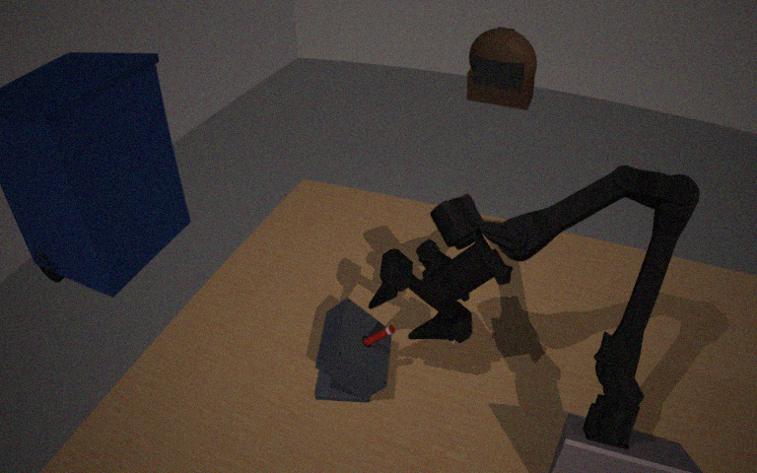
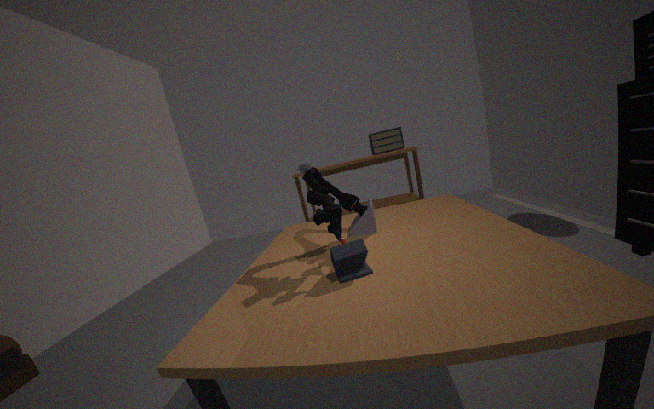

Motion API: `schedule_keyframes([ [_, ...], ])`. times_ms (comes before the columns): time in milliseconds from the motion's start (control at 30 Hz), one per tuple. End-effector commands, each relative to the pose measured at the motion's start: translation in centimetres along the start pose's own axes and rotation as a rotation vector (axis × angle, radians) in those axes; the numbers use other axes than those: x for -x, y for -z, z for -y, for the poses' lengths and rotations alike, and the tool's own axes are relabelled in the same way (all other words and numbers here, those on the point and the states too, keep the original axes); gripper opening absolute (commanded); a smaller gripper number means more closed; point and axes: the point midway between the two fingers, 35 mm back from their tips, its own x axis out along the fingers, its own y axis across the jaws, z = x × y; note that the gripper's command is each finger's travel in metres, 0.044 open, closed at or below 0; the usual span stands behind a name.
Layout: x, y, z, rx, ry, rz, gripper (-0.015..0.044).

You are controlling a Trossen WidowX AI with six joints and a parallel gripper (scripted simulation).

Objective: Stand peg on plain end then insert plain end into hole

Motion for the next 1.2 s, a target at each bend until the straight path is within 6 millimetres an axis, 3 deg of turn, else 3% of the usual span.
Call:
schedule_keyframes([
  [0,0.6,0.0,0.0,-0.005,0.003,0.002,0.0440],
  [1167,4.6,0.0,-0.2,-0.001,-0.002,0.000,0.0440],
])
